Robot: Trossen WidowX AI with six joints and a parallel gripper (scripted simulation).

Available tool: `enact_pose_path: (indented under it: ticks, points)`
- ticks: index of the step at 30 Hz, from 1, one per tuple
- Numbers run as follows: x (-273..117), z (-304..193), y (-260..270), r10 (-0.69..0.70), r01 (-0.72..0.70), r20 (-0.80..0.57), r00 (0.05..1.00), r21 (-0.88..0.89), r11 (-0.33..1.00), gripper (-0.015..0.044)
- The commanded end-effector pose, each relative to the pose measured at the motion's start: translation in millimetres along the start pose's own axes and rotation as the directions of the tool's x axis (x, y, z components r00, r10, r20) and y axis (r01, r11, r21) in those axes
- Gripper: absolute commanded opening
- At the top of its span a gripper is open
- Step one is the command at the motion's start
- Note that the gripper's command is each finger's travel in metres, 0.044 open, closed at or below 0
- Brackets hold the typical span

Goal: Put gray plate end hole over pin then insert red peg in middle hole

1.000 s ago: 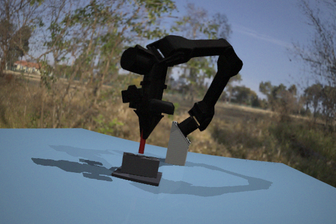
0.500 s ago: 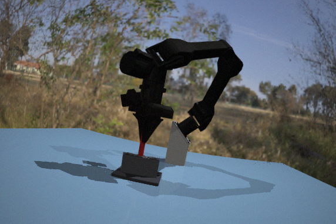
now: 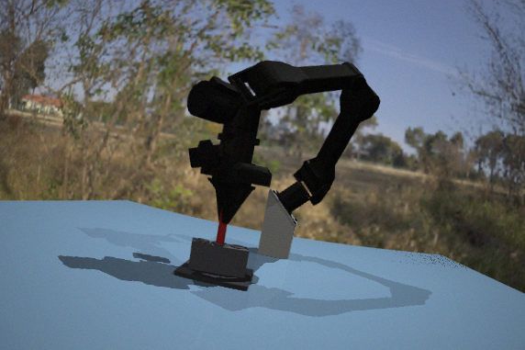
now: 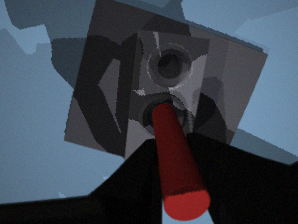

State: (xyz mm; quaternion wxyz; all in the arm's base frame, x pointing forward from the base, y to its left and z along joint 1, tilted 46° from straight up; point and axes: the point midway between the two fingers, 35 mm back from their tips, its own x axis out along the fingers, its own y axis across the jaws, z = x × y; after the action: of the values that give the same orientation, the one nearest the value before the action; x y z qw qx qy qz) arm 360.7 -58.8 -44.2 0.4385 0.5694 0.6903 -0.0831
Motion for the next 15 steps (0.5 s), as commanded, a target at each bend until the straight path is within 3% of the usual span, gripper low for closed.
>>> enact_pose_path:
  ticks: [1, 10, 15]
  points:
    - [1.2, 0.2, 0.3, 0.001, -0.001, 0.0, 1.0, 0.003, 1.0, 0.0]
    - [0.4, 0.1, 0.1, 0.0, 0.0, 0.0, 1.0, 0.0, 1.0, 0.0]
    - [0.4, 0.1, 0.1, 0.0, 0.0, 0.0, 1.0, 0.0, 1.0, 0.0131]
